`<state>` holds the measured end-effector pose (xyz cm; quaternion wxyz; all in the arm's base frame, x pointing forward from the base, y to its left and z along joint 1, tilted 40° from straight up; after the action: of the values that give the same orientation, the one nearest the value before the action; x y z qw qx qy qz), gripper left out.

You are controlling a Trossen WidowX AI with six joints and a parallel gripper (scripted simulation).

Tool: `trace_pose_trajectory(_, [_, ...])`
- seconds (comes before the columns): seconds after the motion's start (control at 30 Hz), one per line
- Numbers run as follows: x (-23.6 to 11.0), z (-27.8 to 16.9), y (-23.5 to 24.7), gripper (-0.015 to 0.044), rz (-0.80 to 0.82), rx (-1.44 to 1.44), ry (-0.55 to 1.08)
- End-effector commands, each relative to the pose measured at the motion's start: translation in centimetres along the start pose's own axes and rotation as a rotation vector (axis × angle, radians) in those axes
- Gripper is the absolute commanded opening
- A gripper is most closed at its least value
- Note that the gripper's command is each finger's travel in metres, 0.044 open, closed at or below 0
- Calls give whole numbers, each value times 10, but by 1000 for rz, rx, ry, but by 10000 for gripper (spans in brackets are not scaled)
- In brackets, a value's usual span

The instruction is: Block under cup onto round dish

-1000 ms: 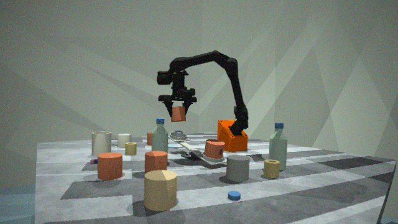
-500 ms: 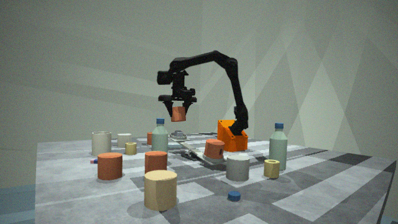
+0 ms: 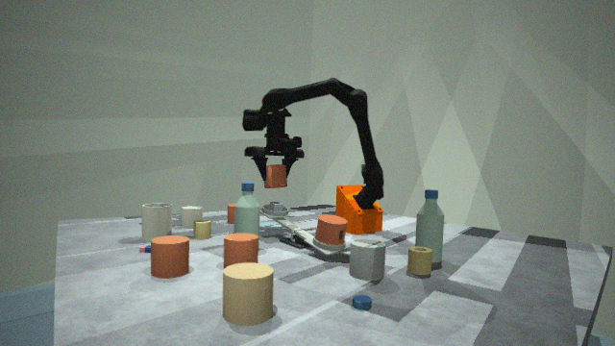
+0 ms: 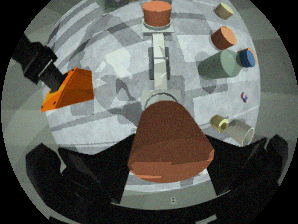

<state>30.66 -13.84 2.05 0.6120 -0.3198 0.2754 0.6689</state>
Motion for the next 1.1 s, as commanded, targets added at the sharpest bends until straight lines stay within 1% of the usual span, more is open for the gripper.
trace_pose_trajectory(0.0, [0, -2, 1, 0, -2, 1, 2])
trace_pose_trajectory(0.13, [8, -36, 21, 0, -4, 2, 15])
trace_pose_trajectory(0.37, [32, -99, 73, 0, -5, 4, 31])
trace_pose_trajectory(0.6, [63, -145, 132, 0, -3, 4, 32])
trace_pose_trajectory(0.77, [87, -164, 169, 0, -3, 2, 25])
trace_pose_trajectory(0.97, [88, -164, 170, 0, -3, 2, 25])
trace_pose_trajectory(1.07, [95, -165, 170, 0, -3, 2, 25])
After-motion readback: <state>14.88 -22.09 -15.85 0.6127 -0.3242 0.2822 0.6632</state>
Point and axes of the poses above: the point midway between the two fingers, 35 mm back from their tips, its own x axis out along the fingers, its own y axis across the jaws, z = x × y, the point moved 1 cm from there along -x, back along the fingers, and after that the axes turned 3 degrees about -x, right-handed, at the moved point
